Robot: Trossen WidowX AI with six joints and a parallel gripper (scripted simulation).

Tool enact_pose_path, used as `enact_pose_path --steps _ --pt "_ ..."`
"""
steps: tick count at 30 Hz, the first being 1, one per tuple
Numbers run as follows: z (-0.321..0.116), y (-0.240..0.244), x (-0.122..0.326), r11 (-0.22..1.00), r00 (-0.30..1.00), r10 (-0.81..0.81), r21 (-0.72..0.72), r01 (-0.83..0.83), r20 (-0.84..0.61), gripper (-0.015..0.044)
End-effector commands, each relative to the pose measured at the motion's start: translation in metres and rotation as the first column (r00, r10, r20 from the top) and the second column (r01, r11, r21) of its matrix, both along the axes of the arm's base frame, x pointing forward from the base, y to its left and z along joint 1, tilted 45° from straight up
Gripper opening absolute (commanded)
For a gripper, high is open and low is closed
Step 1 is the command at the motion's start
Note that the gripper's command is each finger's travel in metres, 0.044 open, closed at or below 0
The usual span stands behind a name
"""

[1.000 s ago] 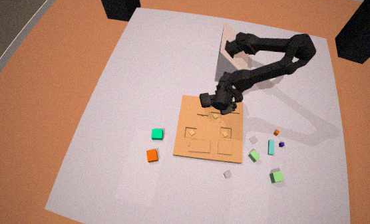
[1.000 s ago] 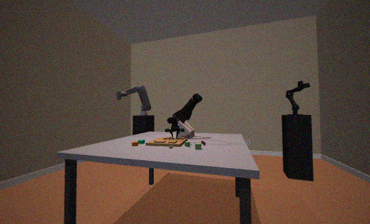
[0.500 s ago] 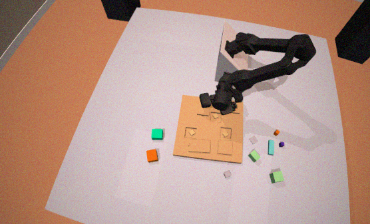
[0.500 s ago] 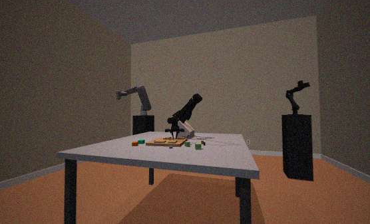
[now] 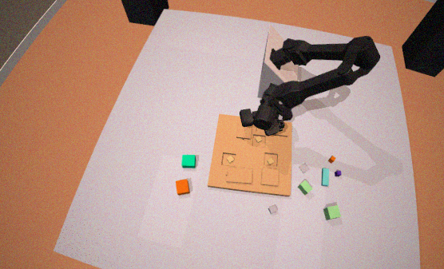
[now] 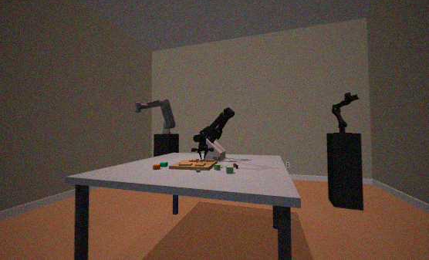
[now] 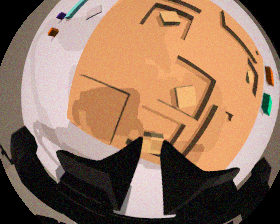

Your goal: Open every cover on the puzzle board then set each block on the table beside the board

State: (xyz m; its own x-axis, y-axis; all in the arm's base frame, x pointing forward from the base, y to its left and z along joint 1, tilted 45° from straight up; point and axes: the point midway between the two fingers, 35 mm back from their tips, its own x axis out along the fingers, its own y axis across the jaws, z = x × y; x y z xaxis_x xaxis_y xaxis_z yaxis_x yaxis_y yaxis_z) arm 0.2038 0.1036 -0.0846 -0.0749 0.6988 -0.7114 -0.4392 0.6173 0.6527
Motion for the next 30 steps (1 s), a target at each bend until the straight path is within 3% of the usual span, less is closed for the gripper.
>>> enact_pose_path --steps 1,30 --pt "0.004 -0.004 0.005 1.000 1.000 0.000 -0.005 0.000 0.013 0.0080" --pt "0.033 -0.034 0.007 1.000 1.000 -0.001 -0.003 0.001 0.009 0.0080"
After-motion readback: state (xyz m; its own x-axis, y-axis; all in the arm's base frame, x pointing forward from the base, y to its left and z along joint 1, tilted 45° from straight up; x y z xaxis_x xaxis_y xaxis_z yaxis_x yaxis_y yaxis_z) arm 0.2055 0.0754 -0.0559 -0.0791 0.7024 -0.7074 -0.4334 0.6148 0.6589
